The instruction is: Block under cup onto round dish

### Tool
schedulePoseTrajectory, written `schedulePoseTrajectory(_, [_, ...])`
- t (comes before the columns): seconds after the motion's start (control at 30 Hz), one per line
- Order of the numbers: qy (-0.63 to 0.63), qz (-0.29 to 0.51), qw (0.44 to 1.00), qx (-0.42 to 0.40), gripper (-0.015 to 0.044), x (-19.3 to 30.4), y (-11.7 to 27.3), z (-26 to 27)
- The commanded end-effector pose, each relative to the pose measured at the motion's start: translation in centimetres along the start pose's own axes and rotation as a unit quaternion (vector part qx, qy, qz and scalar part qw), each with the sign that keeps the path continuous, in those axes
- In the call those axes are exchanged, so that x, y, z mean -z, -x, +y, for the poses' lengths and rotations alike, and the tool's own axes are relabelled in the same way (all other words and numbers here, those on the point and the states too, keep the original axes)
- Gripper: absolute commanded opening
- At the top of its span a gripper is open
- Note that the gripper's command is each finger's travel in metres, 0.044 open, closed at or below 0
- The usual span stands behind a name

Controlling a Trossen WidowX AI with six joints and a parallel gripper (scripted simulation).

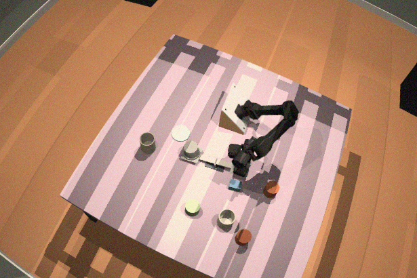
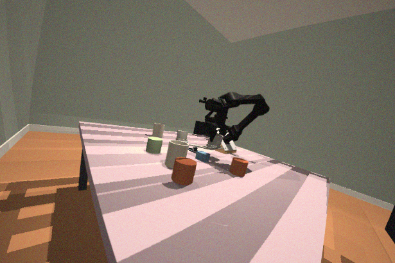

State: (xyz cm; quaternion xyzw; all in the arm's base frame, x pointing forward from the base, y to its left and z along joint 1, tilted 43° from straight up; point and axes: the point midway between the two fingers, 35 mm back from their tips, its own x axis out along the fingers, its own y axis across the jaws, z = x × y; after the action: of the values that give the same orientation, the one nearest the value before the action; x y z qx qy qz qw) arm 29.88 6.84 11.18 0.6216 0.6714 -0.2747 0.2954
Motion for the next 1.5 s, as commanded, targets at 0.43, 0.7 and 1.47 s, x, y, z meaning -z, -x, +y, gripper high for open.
schedulePoseTrajectory(0.43, [0.006,0.003,1.000,-0.009,0.0000,0.3,2.5,0.4])
schedulePoseTrajectory(0.7, [0.005,0.003,1.000,-0.009,0.0000,0.3,3.6,0.3])
schedulePoseTrajectory(1.47, [0.002,0.005,1.000,-0.009,0.0000,0.3,6.6,-0.1])
